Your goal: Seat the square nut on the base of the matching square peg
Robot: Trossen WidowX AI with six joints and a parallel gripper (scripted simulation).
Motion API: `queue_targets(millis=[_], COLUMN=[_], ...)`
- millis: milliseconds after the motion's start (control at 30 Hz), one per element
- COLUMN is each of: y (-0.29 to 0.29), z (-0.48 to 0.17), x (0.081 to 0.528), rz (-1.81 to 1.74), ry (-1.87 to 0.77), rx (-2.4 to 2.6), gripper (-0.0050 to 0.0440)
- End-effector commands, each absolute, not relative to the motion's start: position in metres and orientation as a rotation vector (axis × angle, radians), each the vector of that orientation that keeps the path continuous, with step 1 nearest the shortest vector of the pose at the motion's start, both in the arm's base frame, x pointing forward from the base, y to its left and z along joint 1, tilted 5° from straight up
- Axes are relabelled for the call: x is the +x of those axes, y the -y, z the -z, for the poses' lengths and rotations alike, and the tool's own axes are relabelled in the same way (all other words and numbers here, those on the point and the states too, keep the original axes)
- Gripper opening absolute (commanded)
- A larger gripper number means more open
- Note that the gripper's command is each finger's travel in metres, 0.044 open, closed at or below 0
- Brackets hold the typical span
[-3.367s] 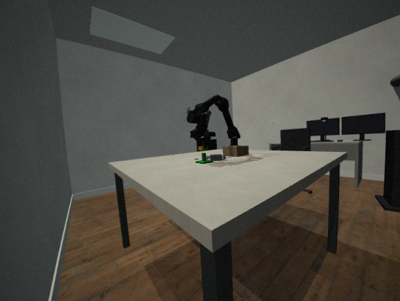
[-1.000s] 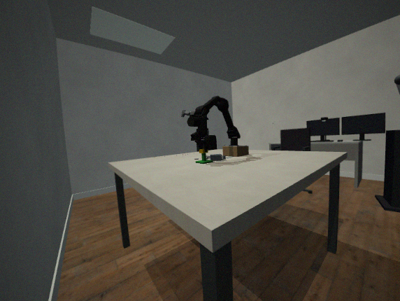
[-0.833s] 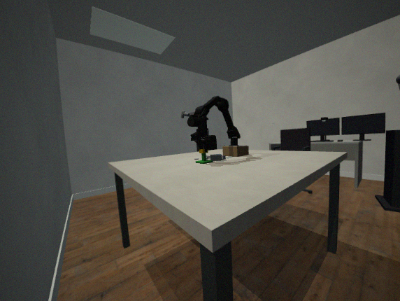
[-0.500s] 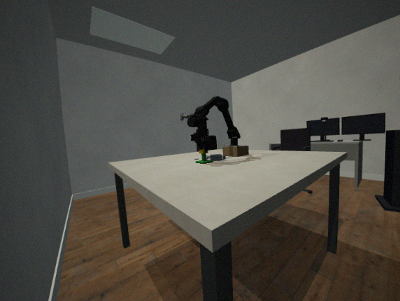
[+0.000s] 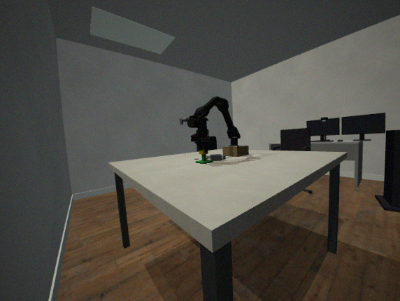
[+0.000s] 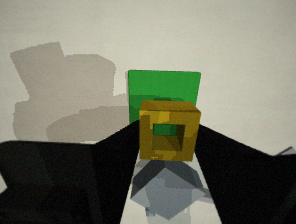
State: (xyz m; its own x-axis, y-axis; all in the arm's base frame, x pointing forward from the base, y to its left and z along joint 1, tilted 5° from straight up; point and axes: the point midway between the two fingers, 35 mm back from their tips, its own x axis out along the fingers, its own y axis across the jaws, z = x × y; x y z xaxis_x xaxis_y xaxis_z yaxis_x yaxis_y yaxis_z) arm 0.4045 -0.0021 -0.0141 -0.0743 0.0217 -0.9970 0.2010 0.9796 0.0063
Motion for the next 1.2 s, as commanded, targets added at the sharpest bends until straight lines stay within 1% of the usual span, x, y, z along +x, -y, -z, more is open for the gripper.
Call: queue_targets(millis=[0, 1167], y=[0.001, 0.001], z=[0.018, 0.038], x=[0.404, 0.403], rz=[0.149, 0.149], ry=[-1.644, -1.644], rx=[0.177, 0.177], gripper=[0.0, 0.0])
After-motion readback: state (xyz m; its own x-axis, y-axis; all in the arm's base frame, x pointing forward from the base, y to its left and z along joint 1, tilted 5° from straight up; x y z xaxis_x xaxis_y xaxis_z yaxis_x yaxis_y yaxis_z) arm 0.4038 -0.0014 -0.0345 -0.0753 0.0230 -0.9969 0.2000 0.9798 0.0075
